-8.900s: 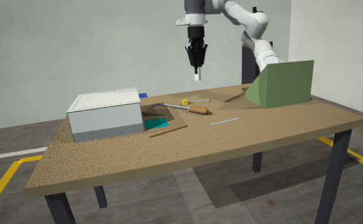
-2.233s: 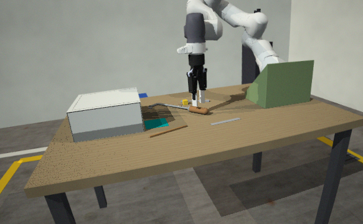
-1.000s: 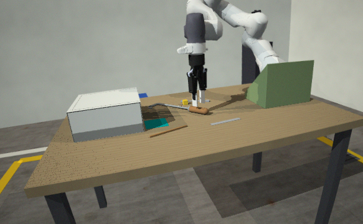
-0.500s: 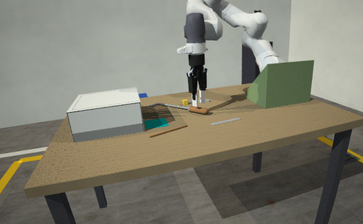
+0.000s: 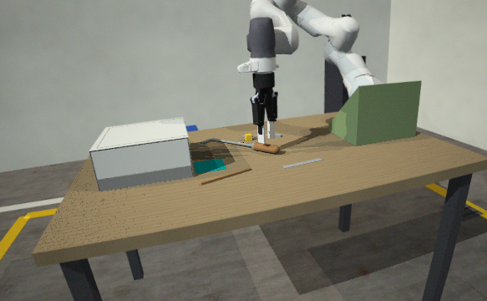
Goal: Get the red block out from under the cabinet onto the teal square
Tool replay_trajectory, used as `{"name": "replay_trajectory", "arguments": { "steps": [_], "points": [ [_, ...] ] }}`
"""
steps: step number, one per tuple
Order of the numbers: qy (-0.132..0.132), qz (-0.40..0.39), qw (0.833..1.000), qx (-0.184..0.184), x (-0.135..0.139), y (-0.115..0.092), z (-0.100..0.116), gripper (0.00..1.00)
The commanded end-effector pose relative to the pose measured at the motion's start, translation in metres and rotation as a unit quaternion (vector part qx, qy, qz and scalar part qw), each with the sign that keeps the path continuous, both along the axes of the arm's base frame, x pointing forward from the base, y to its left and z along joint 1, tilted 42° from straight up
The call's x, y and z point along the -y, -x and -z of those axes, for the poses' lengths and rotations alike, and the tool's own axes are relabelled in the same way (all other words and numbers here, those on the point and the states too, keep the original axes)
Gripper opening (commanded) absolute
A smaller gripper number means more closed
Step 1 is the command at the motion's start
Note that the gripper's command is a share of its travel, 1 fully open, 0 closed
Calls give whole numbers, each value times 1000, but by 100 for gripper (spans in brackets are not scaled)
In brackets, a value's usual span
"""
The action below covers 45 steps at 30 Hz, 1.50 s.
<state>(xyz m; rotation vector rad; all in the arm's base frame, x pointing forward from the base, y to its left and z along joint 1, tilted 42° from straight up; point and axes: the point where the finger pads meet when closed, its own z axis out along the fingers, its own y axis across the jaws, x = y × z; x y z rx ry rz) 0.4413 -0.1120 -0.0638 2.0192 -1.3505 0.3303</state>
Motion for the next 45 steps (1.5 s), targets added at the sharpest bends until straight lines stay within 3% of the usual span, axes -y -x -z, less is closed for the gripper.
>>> {"name": "replay_trajectory", "arguments": {
  "steps": [1, 45],
  "points": [
    [0, -1, 1000, 1, 0, -1, 1, 34],
    [0, -1, 1000, 1, 5, 0, 7, 34]
  ]
}}
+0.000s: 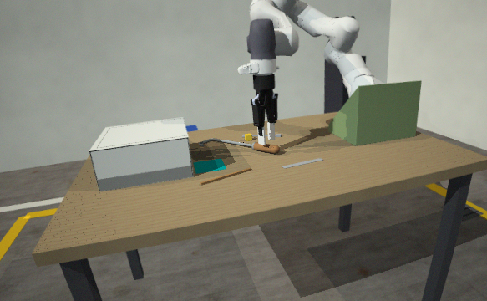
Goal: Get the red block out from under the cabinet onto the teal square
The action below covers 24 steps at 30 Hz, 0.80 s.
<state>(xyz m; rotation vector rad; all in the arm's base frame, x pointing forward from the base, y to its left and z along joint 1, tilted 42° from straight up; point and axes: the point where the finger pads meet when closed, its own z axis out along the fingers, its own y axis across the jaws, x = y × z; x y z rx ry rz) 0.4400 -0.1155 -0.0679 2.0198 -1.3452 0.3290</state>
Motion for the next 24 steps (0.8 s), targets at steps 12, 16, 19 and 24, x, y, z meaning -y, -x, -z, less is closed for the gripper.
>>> {"name": "replay_trajectory", "arguments": {
  "steps": [12, 16, 19, 24],
  "points": [
    [-1, 0, 1000, 3, 12, 1, 14, 34],
    [-1, 0, 1000, 3, 14, 2, 16, 34],
    [-1, 0, 1000, 3, 16, 2, 19, 34],
    [-1, 0, 1000, 3, 20, 3, 23, 34]
  ]
}}
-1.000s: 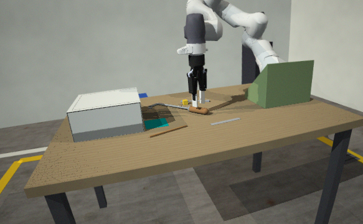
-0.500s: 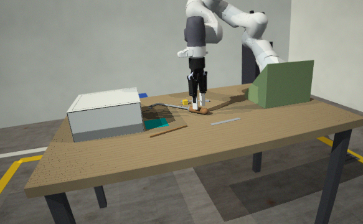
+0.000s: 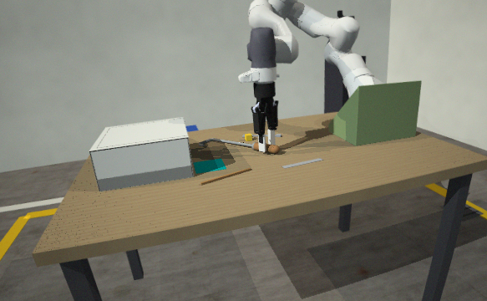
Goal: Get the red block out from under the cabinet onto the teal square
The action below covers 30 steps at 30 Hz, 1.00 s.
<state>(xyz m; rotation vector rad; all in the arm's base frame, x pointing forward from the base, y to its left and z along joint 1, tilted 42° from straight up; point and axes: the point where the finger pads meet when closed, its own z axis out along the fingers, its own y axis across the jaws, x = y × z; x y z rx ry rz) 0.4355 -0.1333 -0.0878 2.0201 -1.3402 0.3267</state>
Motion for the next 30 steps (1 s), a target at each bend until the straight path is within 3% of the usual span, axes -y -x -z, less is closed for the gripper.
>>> {"name": "replay_trajectory", "arguments": {
  "steps": [1, 30],
  "points": [
    [-1, 1, 1000, 5, 3, -1, 4, 34],
    [-1, 1, 1000, 5, 8, 0, 10, 34]
  ]
}}
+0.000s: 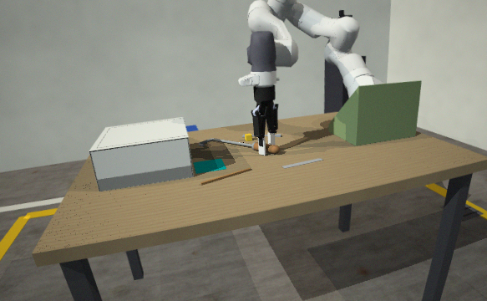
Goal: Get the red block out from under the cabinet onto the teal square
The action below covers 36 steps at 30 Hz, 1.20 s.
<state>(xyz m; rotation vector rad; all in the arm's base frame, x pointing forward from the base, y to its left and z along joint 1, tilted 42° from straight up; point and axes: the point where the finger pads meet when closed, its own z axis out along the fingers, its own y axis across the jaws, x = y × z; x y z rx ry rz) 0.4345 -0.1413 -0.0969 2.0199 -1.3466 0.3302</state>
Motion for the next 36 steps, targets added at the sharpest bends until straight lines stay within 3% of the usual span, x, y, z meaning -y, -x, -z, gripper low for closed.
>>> {"name": "replay_trajectory", "arguments": {
  "steps": [1, 30, 31, 36],
  "points": [
    [0, 0, 1000, 2, 0, -1, 1, 34],
    [0, 0, 1000, 2, 0, -1, 1, 34],
    [0, 0, 1000, 2, 0, -1, 1, 0],
    [0, 0, 1000, 2, 0, -1, 1, 0]
  ]
}}
